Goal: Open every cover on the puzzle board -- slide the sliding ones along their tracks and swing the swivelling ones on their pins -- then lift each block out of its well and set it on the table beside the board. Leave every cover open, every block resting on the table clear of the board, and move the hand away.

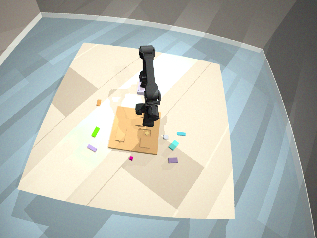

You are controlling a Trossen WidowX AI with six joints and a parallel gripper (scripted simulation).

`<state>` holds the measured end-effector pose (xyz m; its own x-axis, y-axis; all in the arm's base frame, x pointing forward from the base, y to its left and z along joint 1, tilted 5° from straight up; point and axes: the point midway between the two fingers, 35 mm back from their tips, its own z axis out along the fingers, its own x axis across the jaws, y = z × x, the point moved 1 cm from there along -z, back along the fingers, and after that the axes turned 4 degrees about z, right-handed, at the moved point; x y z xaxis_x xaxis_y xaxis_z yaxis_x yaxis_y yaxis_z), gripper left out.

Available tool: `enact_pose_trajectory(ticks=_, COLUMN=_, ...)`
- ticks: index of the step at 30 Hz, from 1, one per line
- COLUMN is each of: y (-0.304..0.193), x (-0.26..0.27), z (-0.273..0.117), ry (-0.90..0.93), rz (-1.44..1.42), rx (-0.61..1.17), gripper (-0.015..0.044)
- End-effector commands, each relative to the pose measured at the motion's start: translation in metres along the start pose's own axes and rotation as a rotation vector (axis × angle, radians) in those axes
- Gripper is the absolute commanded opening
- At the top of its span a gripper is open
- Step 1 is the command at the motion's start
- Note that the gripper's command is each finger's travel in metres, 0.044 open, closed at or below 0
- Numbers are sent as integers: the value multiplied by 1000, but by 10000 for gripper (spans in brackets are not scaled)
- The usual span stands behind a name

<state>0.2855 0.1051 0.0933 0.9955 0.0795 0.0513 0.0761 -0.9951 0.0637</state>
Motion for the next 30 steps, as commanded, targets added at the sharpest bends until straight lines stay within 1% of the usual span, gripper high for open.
enact_pose_trajectory(ticks=1, y=0, x=0, z=-1, ry=5, rz=5, rx=-2, gripper=0)
enact_pose_trajectory(ticks=18, y=0, x=0, z=0, ry=5, rz=5, rx=-2, gripper=0)
enact_pose_trajectory(ticks=30, y=0, x=1, z=11, ry=5, rz=5, rx=-2, gripper=0)
